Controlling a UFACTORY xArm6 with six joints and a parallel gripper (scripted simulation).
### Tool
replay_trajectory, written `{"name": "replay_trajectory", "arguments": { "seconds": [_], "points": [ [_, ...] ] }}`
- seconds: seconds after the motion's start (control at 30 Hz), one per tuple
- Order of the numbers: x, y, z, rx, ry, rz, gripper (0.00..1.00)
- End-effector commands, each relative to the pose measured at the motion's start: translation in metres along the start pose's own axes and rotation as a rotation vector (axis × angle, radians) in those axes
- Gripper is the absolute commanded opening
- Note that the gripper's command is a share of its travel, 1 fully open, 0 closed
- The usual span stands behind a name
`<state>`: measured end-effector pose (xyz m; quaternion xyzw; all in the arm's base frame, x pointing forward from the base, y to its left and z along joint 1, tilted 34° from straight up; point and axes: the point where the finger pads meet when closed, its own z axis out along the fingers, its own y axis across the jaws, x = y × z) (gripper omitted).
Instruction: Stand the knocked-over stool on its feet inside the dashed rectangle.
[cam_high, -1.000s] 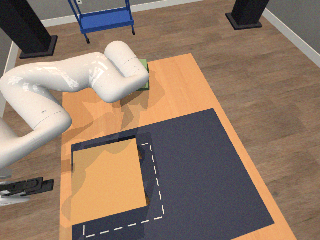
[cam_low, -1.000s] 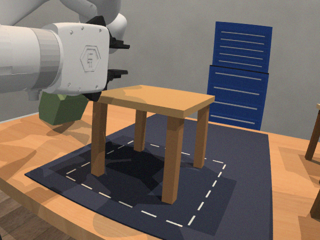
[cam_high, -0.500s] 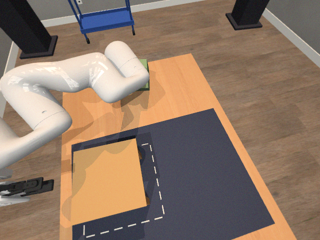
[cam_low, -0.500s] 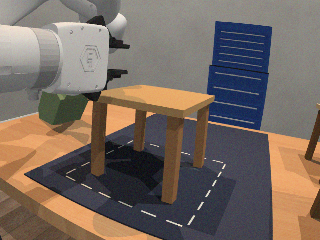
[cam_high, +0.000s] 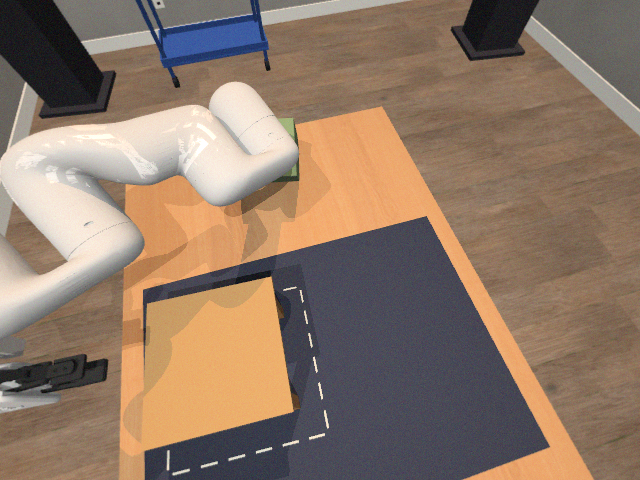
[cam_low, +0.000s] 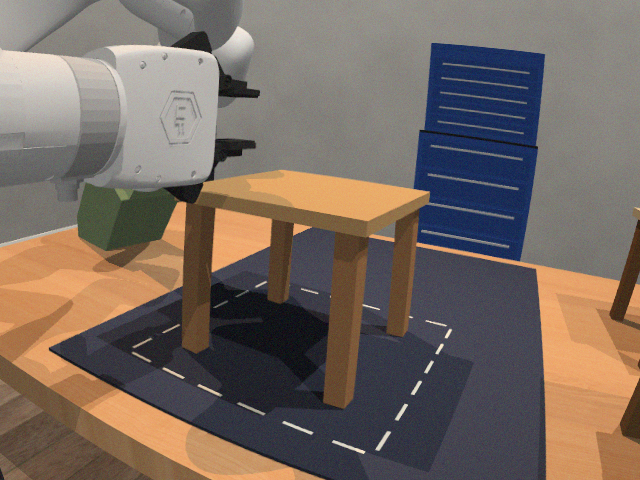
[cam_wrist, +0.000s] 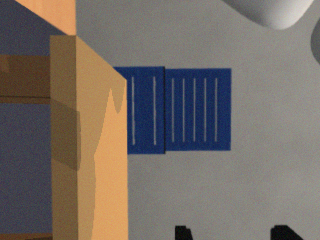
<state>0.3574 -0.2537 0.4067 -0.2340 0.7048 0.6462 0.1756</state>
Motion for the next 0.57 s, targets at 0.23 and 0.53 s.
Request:
{"name": "replay_trajectory", "arguments": {
  "seconds": [0.23, 0.53],
  "points": [
    [-0.0003, 0.0014, -0.0002, 0.003, 0.001, -0.002, 0.45],
    [-0.0003, 0.0014, -0.0002, 0.003, 0.001, -0.002, 0.45]
  ]
}}
